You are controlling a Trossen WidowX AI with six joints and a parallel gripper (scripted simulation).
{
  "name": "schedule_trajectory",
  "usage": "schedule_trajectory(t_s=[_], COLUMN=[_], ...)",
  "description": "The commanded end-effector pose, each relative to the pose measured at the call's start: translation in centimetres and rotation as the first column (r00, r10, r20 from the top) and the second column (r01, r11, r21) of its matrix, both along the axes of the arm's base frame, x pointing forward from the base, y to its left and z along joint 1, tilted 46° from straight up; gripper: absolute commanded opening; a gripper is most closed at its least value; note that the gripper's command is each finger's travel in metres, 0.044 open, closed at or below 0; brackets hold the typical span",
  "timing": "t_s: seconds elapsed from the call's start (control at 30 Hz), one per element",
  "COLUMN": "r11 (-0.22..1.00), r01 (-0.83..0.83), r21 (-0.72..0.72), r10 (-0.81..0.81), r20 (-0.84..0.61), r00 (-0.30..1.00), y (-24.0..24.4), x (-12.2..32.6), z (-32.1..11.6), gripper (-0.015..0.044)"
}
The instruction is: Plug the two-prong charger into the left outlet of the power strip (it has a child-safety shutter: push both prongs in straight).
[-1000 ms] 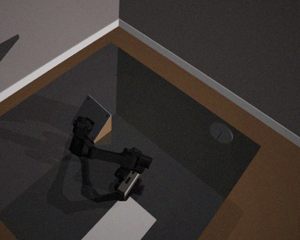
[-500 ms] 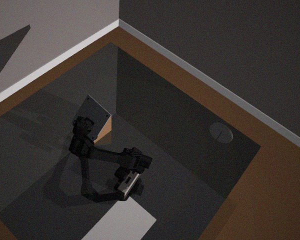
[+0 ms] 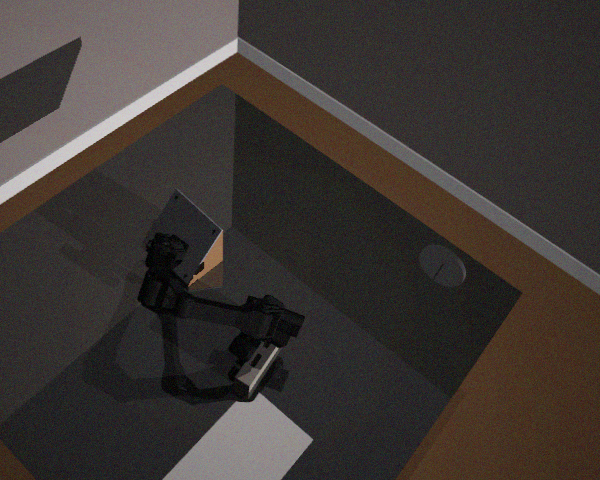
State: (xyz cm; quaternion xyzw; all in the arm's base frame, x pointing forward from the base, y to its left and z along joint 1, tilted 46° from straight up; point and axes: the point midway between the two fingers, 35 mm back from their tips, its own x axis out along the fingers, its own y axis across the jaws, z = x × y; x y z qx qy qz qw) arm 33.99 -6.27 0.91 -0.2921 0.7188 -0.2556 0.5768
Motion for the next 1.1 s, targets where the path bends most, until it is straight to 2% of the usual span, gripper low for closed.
schedule_trajectory(t_s=[0.0,0.7,1.07], r11=[1.0,1.0,1.0], r01=[-0.005,0.0,0.0], r21=[0.001,0.0,0.0], r10=[0.005,0.0,0.0], r20=[0.023,-0.002,-0.002], r00=[1.0,1.0,1.0], y=[-0.03,-0.01,-0.01], x=[0.66,-0.02,-0.02], z=[-0.02,-0.06,-0.06], gripper=[0.0,0.0,0.0289])
